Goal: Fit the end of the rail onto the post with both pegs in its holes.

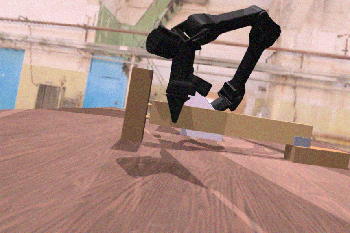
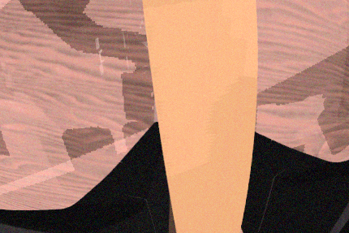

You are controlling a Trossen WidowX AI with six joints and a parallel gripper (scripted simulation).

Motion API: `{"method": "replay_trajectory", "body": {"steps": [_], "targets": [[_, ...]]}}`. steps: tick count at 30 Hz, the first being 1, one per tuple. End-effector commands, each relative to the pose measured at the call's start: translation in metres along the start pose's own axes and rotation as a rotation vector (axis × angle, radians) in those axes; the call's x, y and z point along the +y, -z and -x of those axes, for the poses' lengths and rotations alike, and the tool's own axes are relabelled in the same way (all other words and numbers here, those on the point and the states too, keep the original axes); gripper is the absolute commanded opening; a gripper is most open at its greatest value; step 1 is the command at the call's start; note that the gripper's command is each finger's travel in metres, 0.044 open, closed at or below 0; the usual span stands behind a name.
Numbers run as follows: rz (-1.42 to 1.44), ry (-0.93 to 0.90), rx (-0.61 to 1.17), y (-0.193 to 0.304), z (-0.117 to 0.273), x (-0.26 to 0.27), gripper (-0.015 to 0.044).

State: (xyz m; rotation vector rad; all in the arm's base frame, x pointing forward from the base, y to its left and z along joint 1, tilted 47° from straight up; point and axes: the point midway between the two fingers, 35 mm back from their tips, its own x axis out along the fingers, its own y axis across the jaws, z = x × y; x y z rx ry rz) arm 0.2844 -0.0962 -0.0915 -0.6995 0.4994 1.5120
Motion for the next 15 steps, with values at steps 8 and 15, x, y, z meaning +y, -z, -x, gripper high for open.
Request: {"method": "replay_trajectory", "body": {"steps": [8,15], "targets": [[0.002,0.006,0.007,0.0055,0.0023,-0.0011,0.0],[0.002,0.006,0.007,0.0075,0.0024,-0.0011,0.0]]}}
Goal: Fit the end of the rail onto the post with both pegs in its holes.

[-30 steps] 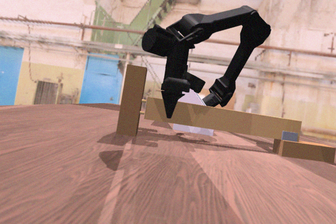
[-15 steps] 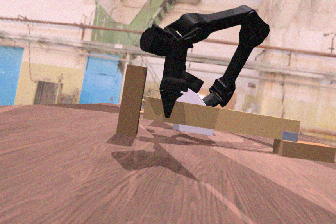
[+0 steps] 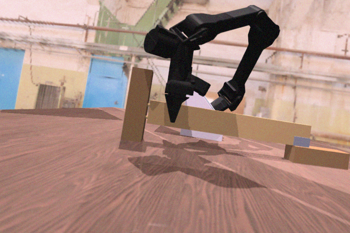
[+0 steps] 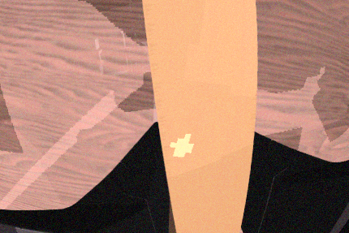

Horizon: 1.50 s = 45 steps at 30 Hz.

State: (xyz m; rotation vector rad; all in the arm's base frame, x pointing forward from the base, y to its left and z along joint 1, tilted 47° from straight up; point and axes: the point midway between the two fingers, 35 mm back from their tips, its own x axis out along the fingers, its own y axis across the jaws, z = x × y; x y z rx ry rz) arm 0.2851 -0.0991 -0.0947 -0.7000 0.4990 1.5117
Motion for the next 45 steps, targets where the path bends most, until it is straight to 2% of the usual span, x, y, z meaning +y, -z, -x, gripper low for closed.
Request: {"method": "replay_trajectory", "body": {"steps": [1,19,36,42,45], "targets": [[0.002,0.005,0.007,0.003,0.002,-0.001,0.0],[0.002,0.005,0.007,0.009,0.003,-0.001,0.0],[0.0,0.0,0.0,0.005,0.0,0.0,0.044],[0.0,0.0,0.0,0.005,0.0,0.0,0.044],[0.0,0.002,0.003,-0.01,0.016,0.0,0.044]]}}
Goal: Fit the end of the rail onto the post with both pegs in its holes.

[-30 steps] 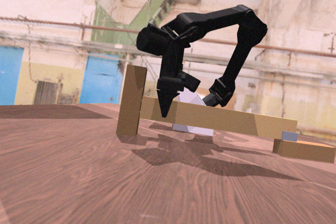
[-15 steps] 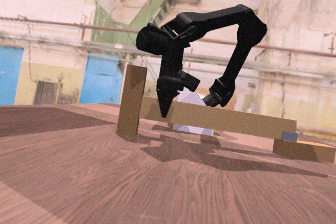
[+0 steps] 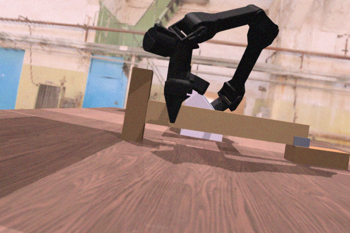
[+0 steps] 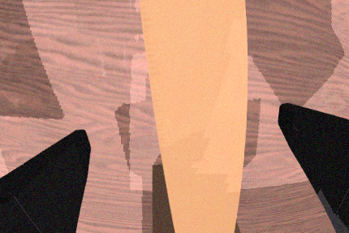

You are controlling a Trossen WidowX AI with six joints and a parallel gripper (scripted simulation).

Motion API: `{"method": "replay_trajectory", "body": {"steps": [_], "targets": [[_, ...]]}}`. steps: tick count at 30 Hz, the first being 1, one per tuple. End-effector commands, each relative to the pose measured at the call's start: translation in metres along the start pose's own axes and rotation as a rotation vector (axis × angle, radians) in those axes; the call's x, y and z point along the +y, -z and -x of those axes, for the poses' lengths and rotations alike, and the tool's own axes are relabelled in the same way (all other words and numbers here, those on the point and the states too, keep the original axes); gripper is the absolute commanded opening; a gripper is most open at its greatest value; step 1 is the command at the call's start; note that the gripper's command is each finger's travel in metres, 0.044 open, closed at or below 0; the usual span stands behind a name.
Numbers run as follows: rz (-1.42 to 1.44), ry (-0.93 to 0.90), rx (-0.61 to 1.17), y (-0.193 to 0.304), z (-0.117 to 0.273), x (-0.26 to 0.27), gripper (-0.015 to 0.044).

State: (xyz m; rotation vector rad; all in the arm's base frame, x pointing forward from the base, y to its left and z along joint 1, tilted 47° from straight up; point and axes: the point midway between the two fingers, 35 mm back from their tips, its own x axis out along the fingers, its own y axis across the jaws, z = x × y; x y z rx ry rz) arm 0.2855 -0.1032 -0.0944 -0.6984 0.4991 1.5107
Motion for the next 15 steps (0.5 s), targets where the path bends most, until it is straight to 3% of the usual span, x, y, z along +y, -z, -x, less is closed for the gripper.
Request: {"method": "replay_trajectory", "body": {"steps": [1,15], "targets": [[0.002,0.003,0.005,-0.0206,0.0208,0.0002,0.044],[0.002,0.004,0.007,-0.0275,0.0272,0.0006,0.044]]}}
